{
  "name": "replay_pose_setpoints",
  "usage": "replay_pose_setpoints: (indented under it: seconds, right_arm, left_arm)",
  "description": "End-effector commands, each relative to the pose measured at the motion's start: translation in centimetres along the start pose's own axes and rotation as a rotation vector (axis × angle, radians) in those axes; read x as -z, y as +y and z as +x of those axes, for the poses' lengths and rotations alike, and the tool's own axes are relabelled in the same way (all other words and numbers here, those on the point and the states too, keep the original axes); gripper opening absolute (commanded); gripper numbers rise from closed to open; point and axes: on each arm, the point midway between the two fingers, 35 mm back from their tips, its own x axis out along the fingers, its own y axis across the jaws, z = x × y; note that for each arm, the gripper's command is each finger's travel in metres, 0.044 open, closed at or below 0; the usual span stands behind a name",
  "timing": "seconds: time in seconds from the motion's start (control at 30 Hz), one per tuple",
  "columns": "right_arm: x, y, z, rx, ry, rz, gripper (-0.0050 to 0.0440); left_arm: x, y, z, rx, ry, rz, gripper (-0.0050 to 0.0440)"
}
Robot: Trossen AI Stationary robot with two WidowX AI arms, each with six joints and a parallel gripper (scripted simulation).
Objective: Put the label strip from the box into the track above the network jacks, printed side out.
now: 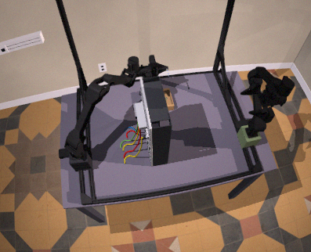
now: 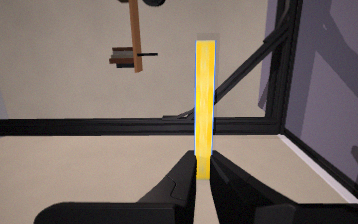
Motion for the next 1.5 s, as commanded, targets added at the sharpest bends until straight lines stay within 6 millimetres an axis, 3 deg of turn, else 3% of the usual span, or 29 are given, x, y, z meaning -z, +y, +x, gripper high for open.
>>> replay_pose_setpoints:
  seconds: [0.0,0.87,1.47]
  right_arm:
    - [-0.1,1.7,-0.6,-0.016,0.000,0.025,-0.0050]
    - [-3.7,4.8,-6.0,-0.013,0.002,0.017,-0.0050]
    - [-7.4,6.2,-10.5,-0.010,0.003,0.015,-0.0050]
  left_arm:
    - [-0.1,0.0,-0.1,0.001,0.002,0.001,0.0440]
    - [-0.1,0.0,-0.1,0.001,0.002,0.001,0.0440]
    - [-0.1,0.0,-0.1,0.001,0.002,0.001,0.0440]
